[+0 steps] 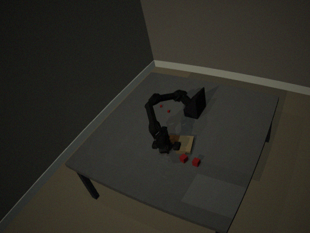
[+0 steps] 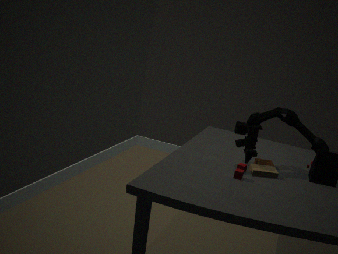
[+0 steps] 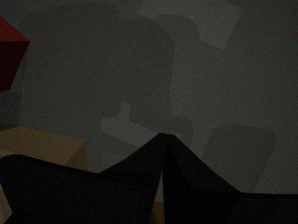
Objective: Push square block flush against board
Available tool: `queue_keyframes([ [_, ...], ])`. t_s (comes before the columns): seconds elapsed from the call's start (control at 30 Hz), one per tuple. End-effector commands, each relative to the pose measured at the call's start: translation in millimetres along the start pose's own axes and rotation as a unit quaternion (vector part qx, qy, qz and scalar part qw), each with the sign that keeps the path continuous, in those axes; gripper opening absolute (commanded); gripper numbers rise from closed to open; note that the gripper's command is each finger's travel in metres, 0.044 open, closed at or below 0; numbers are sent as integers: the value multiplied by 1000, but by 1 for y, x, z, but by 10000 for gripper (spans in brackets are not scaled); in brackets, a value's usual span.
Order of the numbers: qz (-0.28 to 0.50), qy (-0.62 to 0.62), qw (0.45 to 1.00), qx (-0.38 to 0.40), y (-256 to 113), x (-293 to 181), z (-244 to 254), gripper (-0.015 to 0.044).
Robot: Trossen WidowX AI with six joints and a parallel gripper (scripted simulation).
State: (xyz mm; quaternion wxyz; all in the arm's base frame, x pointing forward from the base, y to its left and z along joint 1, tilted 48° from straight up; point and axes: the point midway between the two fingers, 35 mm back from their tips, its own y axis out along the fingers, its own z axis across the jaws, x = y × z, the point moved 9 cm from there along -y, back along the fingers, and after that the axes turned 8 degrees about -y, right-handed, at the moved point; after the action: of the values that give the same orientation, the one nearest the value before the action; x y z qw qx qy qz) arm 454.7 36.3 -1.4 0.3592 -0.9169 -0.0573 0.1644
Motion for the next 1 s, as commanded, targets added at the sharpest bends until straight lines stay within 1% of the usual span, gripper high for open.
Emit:
queue_keyframes([
  [0.0, 1, -1, 1000, 0, -8, 0, 0, 0],
  [0.1, 3, -5, 1000, -1, -44, 1, 1, 0],
  [0.17, 4, -6, 1000, -1, -52, 0, 1, 0],
  [0.33, -5, 4, 1000, -6, -53, 0, 1, 0],
  [0.63, -4, 154, 988, -4, -55, -19, -17, 0],
  [0.97, -2, 320, 947, -4, -56, -43, -34, 0],
])
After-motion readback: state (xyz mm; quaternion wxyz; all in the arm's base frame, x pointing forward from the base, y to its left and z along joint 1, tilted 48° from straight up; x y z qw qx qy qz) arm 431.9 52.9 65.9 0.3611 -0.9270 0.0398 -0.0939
